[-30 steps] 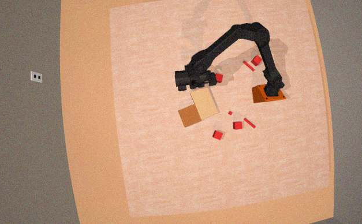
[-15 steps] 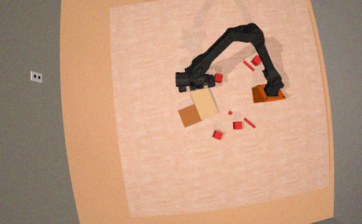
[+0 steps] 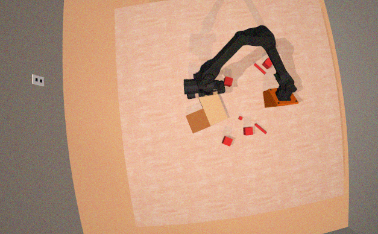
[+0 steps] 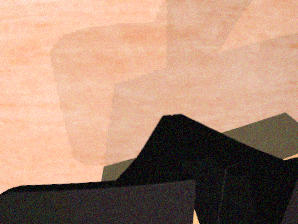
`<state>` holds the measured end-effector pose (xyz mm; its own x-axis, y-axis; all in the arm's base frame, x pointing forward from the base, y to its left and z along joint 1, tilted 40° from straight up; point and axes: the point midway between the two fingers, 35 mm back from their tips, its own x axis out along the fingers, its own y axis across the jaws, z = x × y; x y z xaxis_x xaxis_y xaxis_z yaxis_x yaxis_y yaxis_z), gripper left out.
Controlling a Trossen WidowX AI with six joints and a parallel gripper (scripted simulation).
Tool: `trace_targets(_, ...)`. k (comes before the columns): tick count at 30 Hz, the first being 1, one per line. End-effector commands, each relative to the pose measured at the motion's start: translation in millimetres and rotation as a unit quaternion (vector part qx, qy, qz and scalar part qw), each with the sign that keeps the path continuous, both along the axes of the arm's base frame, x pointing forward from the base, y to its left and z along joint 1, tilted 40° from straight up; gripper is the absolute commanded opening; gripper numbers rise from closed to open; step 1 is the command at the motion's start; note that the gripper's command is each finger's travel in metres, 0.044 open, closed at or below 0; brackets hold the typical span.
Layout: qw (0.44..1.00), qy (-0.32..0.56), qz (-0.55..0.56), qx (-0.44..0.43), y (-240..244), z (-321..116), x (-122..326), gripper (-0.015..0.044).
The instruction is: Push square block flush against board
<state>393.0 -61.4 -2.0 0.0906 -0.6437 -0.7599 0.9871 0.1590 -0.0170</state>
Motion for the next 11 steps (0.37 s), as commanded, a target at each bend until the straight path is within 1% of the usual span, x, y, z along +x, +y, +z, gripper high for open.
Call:
trace_targets(1,1.0,0.002,0.001,0.002,5.3,-5.8,-2.0,0.0)
trace_targets(11,1.0,0.002,0.001,0.002,-1.6,0.2,0.1,0.0)
